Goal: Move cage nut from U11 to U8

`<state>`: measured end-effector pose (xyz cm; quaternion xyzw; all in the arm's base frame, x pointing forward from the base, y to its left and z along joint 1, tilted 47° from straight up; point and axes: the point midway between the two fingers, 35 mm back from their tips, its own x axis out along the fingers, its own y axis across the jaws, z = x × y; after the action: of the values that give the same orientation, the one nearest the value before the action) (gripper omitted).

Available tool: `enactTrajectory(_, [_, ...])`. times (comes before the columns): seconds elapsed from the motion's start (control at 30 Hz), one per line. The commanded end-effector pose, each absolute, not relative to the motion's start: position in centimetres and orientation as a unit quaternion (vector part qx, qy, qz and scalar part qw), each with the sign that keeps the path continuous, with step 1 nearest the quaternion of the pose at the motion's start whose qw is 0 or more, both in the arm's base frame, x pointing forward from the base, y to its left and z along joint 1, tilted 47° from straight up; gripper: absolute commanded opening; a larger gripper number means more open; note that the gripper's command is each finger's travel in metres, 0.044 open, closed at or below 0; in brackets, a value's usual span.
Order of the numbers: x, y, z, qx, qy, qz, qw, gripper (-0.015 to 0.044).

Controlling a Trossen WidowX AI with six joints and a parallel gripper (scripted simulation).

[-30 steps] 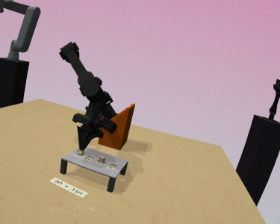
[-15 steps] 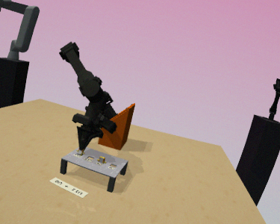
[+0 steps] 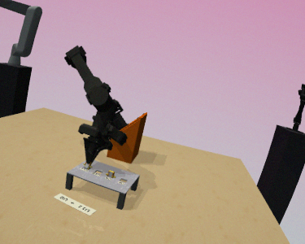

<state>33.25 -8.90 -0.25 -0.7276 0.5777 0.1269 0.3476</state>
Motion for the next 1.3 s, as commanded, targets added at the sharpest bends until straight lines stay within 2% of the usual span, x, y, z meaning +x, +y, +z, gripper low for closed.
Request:
enactTrajectory(0.0, [33.25, -8.96, -0.24, -0.726, 0.58, 0.125, 0.347, 0.0028])
enactTrajectory(1.27, [33.58, -8.96, -0.14, -0.717, 0.592, 0.13, 0.344, 0.0028])
